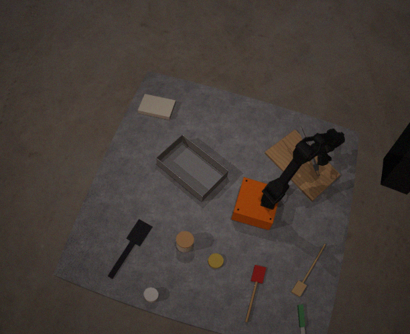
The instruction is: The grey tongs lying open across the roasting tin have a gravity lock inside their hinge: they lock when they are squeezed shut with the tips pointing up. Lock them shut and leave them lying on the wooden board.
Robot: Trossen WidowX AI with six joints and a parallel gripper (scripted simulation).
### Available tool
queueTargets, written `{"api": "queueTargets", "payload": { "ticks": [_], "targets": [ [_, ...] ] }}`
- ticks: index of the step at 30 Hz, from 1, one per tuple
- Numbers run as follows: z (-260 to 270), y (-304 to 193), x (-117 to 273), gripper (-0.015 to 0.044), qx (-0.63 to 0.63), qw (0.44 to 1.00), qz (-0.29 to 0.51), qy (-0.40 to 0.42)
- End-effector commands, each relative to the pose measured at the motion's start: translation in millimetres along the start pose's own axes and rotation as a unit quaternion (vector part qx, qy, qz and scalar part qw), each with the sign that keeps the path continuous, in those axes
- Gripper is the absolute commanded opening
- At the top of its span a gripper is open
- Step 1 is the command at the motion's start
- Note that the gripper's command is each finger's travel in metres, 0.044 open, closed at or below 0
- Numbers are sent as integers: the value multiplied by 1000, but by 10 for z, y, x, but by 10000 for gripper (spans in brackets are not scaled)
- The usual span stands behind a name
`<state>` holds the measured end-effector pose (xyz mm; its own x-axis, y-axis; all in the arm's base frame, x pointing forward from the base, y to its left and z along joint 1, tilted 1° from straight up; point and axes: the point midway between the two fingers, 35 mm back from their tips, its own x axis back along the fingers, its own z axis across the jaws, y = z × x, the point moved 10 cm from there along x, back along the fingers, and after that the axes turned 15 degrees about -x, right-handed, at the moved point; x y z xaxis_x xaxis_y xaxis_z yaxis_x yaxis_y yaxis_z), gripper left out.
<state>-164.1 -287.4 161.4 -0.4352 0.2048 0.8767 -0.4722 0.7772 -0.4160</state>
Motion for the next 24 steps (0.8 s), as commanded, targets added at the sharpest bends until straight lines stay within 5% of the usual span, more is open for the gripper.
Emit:
{"api": "queueTargets", "payload": {
  "ticks": [1, 17, 24],
  "targets": [
    [31, 149, -1, -150, 4, 997, 67, -25],
    [105, 717, 173, -150, 25, 935, 354, -7],
    [106, 741, 183, -150, 26, 931, 365, -3]
  ]
}}
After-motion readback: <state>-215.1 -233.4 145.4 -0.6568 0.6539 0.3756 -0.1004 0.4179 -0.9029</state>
